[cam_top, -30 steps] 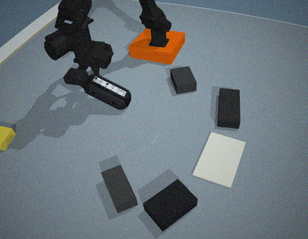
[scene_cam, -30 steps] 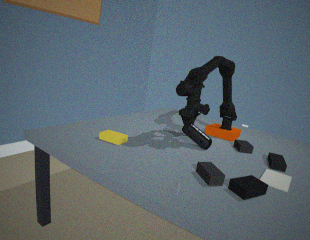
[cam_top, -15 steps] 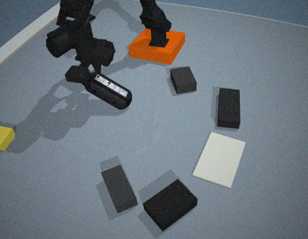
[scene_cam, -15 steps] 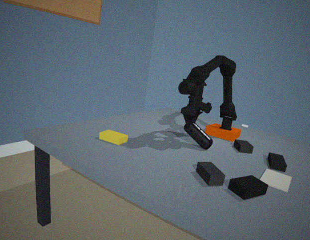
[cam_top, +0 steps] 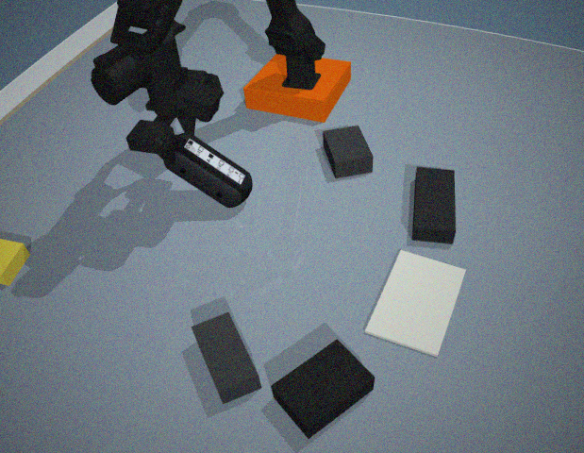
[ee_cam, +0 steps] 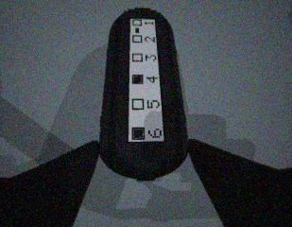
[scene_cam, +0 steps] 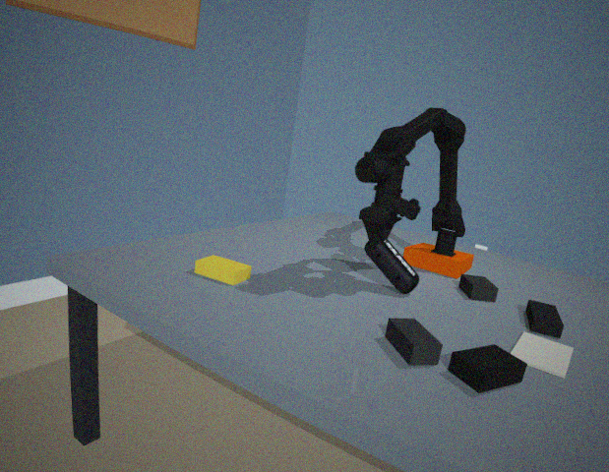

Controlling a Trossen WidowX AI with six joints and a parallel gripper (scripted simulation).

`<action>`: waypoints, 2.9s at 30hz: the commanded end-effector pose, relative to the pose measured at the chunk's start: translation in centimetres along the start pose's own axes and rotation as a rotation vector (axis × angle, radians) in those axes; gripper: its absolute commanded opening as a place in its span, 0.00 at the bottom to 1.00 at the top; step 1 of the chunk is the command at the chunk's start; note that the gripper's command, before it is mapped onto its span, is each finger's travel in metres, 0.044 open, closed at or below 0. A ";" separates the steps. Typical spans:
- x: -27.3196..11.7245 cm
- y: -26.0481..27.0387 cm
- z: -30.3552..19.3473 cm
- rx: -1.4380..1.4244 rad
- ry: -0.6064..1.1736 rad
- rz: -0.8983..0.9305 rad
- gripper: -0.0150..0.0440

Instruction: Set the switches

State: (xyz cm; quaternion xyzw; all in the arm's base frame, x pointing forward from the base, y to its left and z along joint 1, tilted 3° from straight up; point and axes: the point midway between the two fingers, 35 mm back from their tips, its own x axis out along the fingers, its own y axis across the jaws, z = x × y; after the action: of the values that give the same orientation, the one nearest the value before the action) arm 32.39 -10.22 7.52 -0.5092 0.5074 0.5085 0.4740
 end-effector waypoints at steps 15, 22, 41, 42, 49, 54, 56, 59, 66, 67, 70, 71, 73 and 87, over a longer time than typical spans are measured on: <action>-1.0 -0.2 1.7 -0.004 -0.009 -0.005 0.82; -1.3 -0.2 2.2 -0.004 -0.010 -0.005 0.82; -2.1 -0.1 3.1 -0.004 -0.011 -0.005 0.82; -2.1 0.0 3.2 -0.004 -0.011 -0.005 0.82; -2.4 0.0 3.7 -0.004 -0.011 -0.005 0.83; -2.5 0.0 4.1 -0.004 -0.012 -0.005 0.83; -2.6 0.0 4.2 -0.004 -0.012 -0.005 0.83; -2.7 0.0 4.4 -0.004 -0.012 -0.005 0.83; -2.9 0.0 5.0 -0.004 -0.013 -0.005 0.83; -2.9 0.0 5.1 -0.004 -0.013 -0.005 0.83; -2.9 0.0 5.3 -0.004 -0.013 -0.005 0.83; -3.0 0.0 5.4 -0.004 -0.013 -0.005 0.83; -3.0 0.0 5.5 -0.004 -0.013 -0.005 0.83; -3.3 0.0 6.7 -0.005 -0.014 -0.005 0.83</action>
State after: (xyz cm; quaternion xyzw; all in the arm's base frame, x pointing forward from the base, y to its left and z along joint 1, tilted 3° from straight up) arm 32.24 -4.24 10.54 -0.5118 0.5067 0.5069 0.4736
